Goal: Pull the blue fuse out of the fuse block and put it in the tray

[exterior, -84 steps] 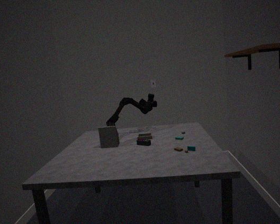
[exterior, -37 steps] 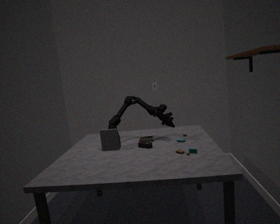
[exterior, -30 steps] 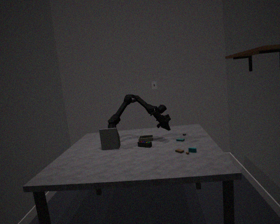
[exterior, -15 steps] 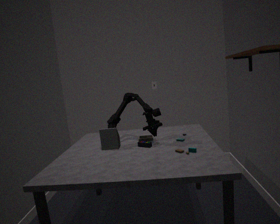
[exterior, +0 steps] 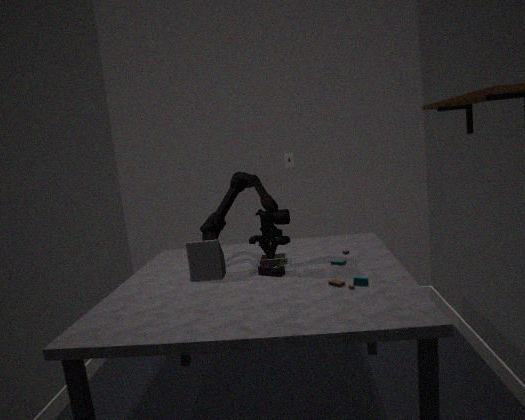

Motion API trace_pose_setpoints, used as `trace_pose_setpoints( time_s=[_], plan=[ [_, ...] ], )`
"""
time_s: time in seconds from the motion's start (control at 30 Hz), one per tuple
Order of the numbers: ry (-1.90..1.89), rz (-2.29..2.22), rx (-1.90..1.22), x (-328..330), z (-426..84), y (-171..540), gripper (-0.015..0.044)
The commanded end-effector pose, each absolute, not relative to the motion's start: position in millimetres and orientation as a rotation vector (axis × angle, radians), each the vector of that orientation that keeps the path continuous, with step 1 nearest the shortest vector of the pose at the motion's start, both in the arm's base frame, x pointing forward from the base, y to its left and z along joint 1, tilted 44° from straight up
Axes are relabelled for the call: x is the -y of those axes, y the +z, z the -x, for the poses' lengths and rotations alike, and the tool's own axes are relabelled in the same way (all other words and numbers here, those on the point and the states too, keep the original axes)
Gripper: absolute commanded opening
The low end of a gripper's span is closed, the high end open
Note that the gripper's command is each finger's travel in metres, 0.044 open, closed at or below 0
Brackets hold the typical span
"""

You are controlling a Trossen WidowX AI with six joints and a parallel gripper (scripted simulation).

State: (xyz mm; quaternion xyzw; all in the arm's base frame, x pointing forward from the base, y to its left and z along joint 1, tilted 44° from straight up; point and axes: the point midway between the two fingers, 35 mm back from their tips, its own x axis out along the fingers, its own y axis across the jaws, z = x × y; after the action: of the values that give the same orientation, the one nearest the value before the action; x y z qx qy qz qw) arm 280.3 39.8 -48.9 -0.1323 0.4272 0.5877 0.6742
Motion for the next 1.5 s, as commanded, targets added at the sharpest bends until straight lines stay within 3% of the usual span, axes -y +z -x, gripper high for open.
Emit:
trace_pose_setpoints(
  time_s=[0.0,1.47],
  plan=[
    [1.338,0.293,-0.955,-40.8,-276.3,-49.9,0.0072],
    [1.339,0.292,-0.954,-61.4,-273.5,-72.1,0.0072]
  ],
)
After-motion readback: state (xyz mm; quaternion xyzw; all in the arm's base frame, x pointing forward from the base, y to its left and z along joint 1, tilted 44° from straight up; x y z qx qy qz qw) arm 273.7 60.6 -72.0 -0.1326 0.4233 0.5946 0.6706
